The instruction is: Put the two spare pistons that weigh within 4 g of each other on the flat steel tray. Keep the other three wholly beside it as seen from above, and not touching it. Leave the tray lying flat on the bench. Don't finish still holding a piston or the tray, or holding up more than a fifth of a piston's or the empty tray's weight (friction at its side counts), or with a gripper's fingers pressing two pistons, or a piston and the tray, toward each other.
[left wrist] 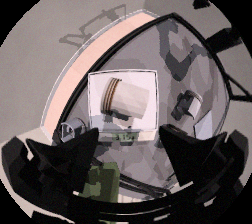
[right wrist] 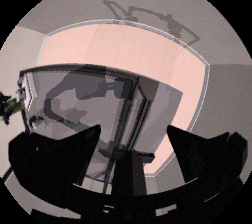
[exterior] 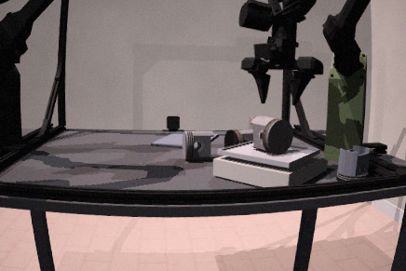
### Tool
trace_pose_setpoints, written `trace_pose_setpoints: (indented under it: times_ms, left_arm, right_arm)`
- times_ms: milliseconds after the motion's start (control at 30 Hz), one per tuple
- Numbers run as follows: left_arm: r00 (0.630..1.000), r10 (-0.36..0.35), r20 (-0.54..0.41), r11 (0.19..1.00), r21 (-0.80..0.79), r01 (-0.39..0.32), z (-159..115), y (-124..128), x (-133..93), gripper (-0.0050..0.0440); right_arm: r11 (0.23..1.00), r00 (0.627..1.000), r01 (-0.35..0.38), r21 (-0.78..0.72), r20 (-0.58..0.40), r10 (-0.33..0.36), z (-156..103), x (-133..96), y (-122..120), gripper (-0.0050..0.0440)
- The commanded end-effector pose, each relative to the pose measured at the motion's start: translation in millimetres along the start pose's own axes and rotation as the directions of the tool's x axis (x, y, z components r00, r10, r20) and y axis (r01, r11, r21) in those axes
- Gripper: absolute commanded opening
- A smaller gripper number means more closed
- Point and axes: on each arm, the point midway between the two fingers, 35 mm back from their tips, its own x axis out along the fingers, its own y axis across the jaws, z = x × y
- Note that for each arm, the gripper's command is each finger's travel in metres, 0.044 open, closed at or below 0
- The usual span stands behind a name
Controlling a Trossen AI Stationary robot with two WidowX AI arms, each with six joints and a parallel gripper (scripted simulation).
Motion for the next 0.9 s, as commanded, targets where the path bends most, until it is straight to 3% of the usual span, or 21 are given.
trace_pose_setpoints:
  times_ms: [0,200,467,867]
  left_arm:
    - [0.998,0.018,0.058,0.996,-0.086,-0.013,-22,-1,3,0.0378]
    - [0.989,0.055,0.140,0.976,-0.218,-0.024,-52,-5,6,0.0378]
    - [0.981,0.077,0.176,0.960,-0.279,-0.025,-81,-8,10,0.0378]
    - [0.981,0.078,0.178,0.960,-0.277,-0.026,-87,-8,14,0.0378]
  right_arm:
    - [1.000,1.000,-0.004,0.000,0.000,0.004,0,0,1,0.0440]
    - [1.000,1.000,-0.004,0.000,0.000,0.004,0,0,1,0.0440]
    - [1.000,1.000,-0.004,0.000,0.000,0.004,0,0,1,0.0440]
    - [1.000,1.000,-0.004,0.000,0.000,0.004,0,0,1,0.0440]
